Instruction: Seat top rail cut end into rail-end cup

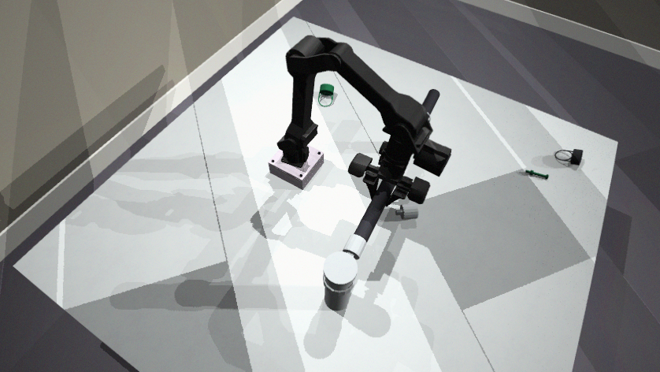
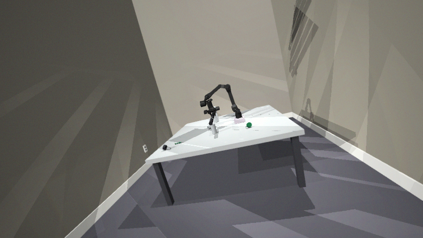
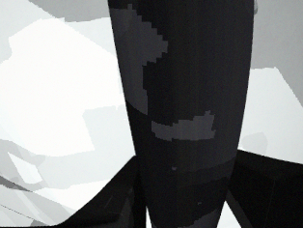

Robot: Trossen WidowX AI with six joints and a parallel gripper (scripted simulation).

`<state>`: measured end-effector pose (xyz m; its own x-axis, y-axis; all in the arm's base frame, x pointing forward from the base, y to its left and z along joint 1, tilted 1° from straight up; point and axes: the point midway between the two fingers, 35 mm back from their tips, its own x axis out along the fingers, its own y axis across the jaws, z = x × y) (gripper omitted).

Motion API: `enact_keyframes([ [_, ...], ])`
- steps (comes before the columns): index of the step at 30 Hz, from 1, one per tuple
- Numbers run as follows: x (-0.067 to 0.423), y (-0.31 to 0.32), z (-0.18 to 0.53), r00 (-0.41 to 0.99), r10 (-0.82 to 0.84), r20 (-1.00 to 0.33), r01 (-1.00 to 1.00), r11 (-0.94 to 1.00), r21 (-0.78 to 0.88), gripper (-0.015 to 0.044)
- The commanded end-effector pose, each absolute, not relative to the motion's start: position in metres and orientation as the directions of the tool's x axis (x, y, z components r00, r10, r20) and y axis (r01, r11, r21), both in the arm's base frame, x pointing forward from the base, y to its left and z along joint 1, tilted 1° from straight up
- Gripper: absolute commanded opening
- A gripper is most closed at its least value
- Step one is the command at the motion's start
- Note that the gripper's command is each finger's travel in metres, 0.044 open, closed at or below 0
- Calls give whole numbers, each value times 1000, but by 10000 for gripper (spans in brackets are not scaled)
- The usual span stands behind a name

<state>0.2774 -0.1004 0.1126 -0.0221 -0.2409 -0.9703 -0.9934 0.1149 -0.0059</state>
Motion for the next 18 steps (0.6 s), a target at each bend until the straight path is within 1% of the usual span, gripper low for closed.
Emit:
enact_keyframes([
  [1, 277, -103, 113, -22, -244, -970, -993, 115, -7, 0],
  [18, 276, -106, 112, -22, -243, -970, -993, 117, -7, 0],
])
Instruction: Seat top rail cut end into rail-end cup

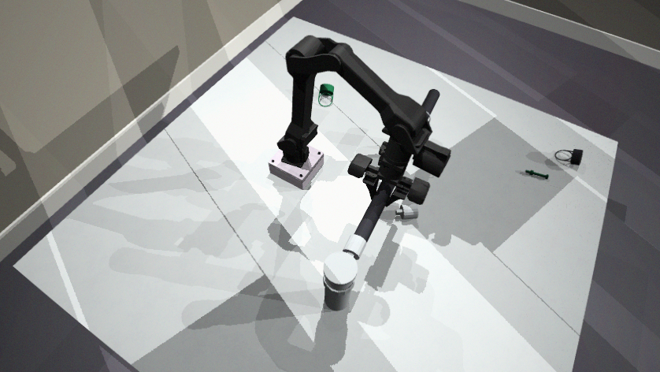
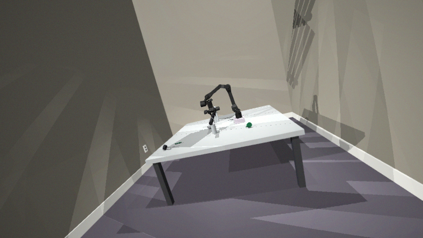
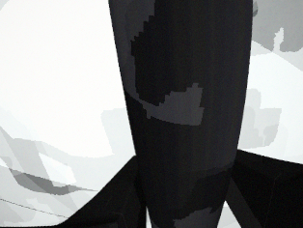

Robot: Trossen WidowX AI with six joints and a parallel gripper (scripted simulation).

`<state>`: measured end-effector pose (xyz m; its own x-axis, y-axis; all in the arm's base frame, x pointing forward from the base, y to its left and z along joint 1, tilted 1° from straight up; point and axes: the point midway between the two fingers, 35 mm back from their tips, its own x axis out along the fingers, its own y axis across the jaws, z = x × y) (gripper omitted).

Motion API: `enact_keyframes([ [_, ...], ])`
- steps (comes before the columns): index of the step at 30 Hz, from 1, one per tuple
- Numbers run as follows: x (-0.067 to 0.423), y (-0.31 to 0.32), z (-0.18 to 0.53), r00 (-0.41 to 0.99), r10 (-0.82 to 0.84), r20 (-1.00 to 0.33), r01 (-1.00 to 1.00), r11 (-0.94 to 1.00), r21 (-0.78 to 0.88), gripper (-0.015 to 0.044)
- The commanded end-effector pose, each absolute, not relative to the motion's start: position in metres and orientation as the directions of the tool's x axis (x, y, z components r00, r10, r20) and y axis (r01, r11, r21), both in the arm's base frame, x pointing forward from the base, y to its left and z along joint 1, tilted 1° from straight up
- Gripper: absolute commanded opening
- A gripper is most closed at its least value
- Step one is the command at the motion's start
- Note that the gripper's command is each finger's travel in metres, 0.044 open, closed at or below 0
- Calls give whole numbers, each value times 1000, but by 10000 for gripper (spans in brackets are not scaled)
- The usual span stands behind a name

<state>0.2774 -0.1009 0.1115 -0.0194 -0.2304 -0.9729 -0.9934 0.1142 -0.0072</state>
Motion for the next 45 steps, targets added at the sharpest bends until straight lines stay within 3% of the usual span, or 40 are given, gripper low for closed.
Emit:
enact_keyframes([
  [1, 276, -106, 112, -22, -243, -970, -993, 117, -7, 0],
  [45, 276, -109, 111, -17, -219, -975, -994, 111, -7, 0],
])
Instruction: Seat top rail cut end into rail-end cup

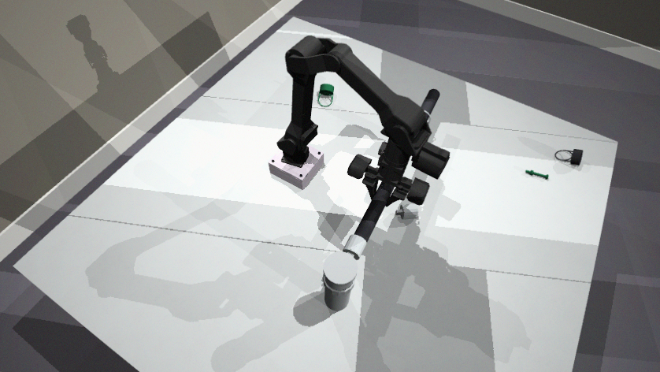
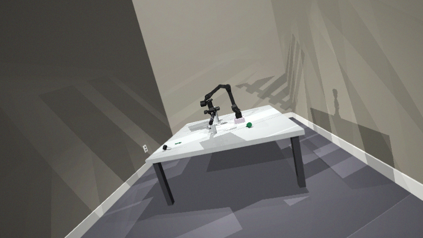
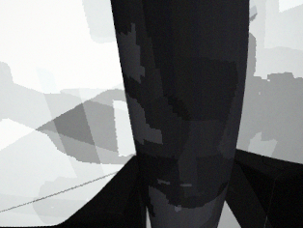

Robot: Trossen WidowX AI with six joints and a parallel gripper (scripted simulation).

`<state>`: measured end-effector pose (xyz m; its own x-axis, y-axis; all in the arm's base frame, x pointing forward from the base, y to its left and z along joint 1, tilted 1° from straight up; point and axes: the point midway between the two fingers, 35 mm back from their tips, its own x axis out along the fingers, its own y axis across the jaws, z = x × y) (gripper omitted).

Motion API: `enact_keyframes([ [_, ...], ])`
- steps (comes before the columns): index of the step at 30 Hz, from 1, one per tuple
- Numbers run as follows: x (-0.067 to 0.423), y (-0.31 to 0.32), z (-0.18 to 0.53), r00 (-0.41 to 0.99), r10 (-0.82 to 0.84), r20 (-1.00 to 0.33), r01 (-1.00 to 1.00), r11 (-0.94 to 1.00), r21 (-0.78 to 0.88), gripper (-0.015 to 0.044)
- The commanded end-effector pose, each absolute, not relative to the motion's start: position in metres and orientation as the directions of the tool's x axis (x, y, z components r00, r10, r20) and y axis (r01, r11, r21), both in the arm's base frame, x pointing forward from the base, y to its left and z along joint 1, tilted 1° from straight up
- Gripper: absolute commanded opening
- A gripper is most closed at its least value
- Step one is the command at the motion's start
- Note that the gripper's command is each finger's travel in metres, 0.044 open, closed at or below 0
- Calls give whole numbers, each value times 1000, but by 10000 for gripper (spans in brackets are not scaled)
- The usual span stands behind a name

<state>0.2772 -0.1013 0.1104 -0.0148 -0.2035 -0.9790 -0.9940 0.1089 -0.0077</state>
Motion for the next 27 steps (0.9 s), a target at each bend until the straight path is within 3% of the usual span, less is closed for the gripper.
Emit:
enact_keyframes([
  [1, 276, -109, 112, -17, -219, -975, -994, 111, -7, 0],
  [27, 276, -126, 116, -17, -221, -975, -994, 111, -7, 0],
])
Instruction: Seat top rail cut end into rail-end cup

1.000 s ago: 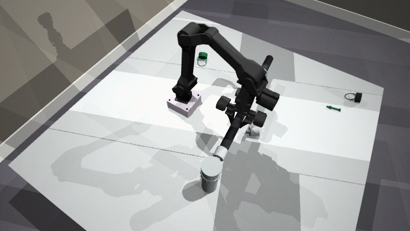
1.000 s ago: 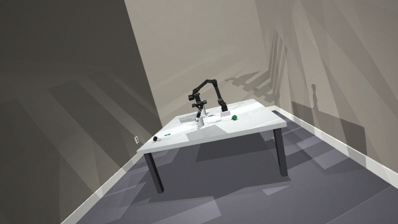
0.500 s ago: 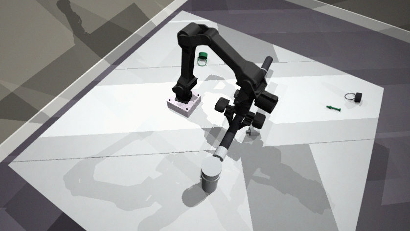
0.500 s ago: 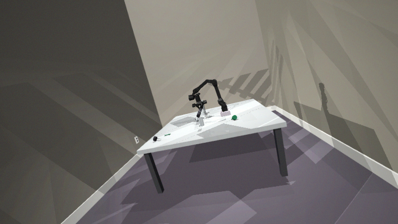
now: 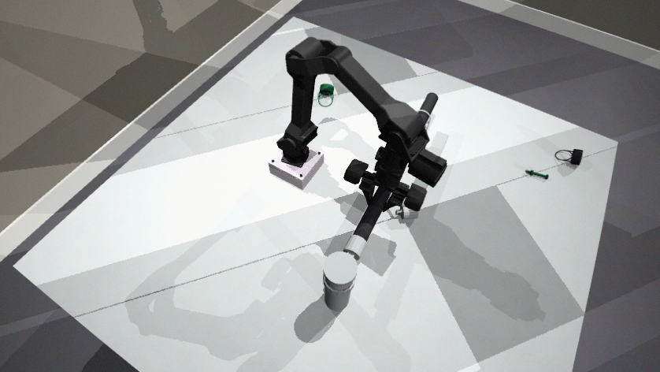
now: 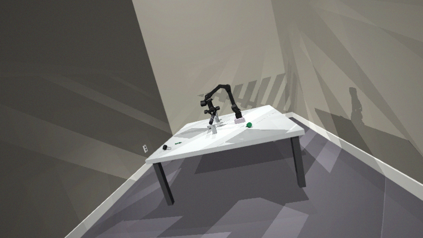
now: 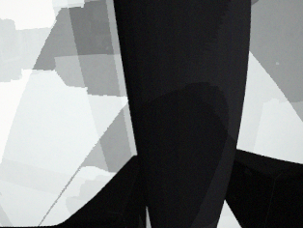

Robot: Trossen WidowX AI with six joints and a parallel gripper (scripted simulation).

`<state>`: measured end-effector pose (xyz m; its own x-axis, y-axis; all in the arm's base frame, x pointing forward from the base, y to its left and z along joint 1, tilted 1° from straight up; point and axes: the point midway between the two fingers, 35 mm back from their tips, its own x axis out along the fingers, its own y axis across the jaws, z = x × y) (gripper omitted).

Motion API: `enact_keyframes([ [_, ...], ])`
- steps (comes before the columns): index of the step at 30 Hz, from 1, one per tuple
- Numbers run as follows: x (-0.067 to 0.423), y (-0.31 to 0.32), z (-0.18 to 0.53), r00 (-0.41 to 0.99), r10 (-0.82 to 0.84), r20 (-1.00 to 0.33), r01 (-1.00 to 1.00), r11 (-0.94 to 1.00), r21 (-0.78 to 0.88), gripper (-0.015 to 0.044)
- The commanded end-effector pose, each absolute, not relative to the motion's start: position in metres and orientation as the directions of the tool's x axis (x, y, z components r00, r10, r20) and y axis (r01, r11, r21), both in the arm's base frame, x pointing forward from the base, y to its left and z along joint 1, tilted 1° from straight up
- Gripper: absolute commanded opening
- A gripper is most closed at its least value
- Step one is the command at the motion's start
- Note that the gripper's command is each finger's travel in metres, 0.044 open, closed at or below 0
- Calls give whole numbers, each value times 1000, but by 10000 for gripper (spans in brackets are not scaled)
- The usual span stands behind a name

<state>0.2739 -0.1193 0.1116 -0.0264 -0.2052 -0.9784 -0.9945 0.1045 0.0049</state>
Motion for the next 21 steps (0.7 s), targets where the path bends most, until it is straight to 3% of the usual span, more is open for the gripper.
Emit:
enact_keyframes([
  [1, 276, -127, 116, -17, -221, -975, -994, 111, -7, 0],
  [21, 275, -140, 117, -18, -222, -975, -994, 111, -7, 0],
])
